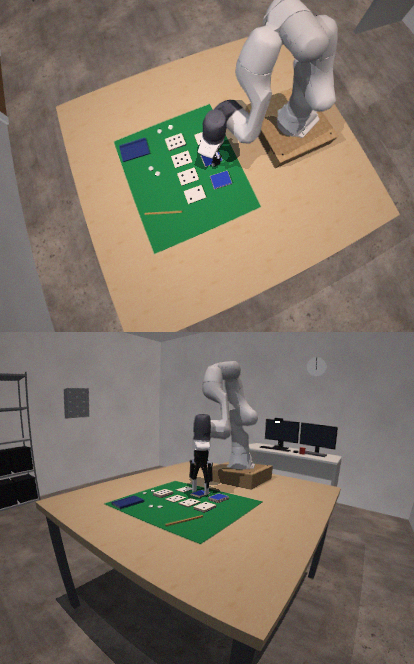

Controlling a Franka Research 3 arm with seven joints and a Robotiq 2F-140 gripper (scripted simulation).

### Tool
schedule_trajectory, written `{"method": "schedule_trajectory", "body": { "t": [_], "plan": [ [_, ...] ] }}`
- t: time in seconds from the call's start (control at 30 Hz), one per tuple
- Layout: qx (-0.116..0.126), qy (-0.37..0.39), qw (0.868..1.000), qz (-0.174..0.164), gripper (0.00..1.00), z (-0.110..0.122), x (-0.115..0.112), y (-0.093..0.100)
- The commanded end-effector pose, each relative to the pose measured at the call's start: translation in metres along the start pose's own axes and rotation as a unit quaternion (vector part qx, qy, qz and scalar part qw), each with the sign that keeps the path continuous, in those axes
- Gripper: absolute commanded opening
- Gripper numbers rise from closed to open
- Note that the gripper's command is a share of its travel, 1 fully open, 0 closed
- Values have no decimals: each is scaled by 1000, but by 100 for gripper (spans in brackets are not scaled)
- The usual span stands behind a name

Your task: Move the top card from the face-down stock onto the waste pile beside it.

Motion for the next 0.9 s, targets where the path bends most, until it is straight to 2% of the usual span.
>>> {"method": "schedule_trajectory", "body": {
  "t": [0.0, 0.73, 0.87],
  "plan": [
    [0, -1, 1000, 1, 50, 0, 1, 0],
    [0, -1, 1000, 1, 50, 0, 1, 1],
    [0, -1, 1000, 1, 50, 0, 1, 7]
  ]
}}
Point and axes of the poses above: the point where the finger pads meet when closed, its own y axis back along the fingers, its own z axis across the jaws, x = y × z, the point moved 8 cm from there along y, back along the fingers, and after that the axes turned 11 degrees about y, right-handed, at the moved point
